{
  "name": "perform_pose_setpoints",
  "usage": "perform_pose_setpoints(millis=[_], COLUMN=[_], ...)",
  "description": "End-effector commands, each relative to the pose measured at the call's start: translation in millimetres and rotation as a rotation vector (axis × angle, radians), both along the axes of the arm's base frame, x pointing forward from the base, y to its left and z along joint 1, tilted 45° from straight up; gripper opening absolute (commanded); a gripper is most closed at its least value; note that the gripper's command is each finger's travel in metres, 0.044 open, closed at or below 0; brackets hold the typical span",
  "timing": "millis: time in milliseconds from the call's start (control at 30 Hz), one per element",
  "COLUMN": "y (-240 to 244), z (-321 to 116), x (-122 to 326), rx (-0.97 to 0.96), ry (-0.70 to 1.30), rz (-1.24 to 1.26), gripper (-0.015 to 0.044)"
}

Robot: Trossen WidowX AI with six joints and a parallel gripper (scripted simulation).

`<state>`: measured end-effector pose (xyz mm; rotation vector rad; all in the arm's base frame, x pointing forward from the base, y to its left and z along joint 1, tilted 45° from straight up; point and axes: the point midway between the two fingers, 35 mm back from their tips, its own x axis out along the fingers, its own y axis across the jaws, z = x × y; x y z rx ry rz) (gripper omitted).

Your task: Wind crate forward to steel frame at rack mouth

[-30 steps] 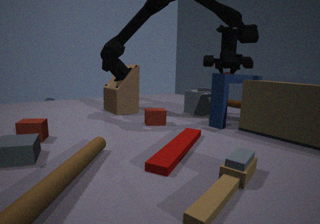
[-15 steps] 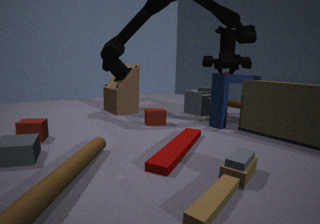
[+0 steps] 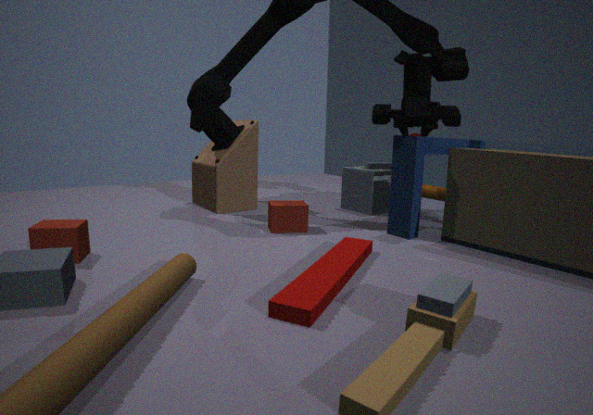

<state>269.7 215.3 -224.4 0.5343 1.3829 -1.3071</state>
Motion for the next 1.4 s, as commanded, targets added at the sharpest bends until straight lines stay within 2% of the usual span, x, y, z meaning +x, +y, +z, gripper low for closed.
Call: perform_pose_setpoints(millis=[0,1367], y=[9.7,17.1], z=[-5.9,-2.7], x=[-22.3,-80.4], rx=[0.014,0.016], ry=[0.037,0.041], rz=[0.006,0.006], gripper=[0.0000,0.0000])
